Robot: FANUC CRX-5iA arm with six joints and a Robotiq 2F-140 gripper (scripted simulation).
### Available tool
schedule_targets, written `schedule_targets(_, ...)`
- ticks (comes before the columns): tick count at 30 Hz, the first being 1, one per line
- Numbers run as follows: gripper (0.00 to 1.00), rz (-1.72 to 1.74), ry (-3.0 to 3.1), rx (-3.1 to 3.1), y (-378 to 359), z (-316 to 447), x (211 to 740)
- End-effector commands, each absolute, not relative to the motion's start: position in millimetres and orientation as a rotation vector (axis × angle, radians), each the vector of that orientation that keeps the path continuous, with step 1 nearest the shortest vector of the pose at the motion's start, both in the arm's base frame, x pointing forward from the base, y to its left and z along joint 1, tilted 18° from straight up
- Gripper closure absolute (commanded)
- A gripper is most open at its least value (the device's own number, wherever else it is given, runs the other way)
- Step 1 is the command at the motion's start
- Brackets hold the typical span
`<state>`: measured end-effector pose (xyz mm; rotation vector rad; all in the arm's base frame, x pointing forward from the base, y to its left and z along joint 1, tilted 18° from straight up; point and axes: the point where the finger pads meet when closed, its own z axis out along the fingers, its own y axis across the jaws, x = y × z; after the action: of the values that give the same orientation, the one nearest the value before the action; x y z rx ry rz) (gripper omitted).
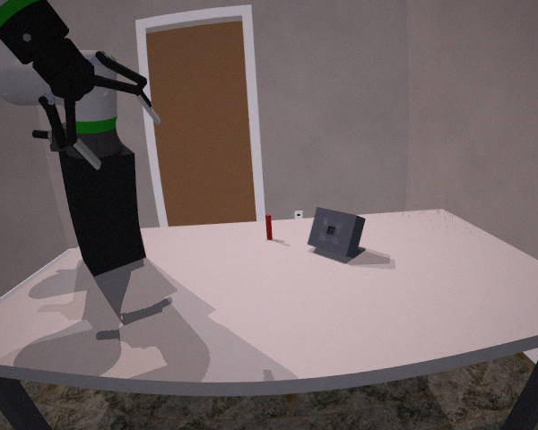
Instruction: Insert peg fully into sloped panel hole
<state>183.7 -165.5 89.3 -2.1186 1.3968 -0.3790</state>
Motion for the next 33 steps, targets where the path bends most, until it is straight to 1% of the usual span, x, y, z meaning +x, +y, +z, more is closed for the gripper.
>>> schedule_targets(1, 0.00, -0.379, 1.397, -2.119, -165.6, 89.4, 183.7)
schedule_targets(18, 0.00, -0.376, 1.396, -2.121, -165.6, 88.7, 183.5)
schedule_targets(33, 0.00, -0.127, 1.311, -2.362, -175.5, 42.7, 178.1)
